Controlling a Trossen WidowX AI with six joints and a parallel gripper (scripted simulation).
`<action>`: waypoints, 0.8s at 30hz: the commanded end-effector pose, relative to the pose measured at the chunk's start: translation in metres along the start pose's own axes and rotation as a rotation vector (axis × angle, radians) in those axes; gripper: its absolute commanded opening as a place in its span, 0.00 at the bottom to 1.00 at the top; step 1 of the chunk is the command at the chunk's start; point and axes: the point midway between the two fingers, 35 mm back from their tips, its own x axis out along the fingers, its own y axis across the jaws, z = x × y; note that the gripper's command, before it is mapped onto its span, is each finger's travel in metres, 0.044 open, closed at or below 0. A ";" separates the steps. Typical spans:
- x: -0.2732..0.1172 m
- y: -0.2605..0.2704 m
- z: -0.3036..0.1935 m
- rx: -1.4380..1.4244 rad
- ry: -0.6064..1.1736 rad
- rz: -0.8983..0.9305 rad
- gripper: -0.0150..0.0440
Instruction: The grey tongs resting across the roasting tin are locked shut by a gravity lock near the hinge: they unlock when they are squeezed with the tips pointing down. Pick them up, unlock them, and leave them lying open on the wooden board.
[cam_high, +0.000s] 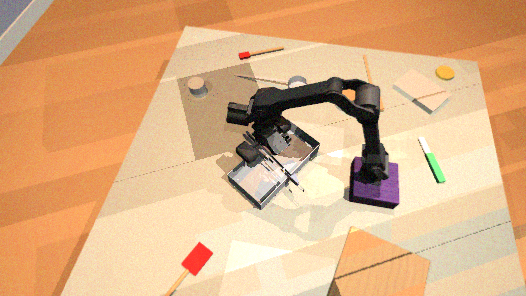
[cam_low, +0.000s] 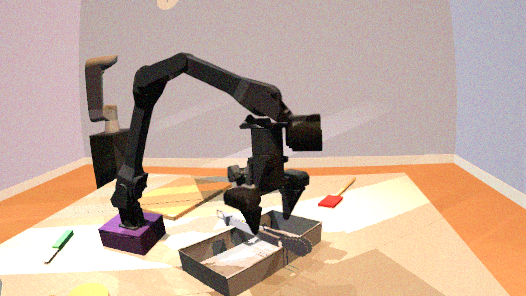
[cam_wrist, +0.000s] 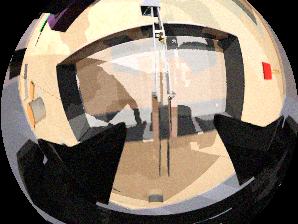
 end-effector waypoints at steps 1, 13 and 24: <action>0.009 0.001 0.000 -0.003 -0.003 0.006 1.00; 0.029 0.001 0.000 -0.003 -0.003 0.006 1.00; 0.046 0.001 0.001 -0.003 -0.003 0.006 1.00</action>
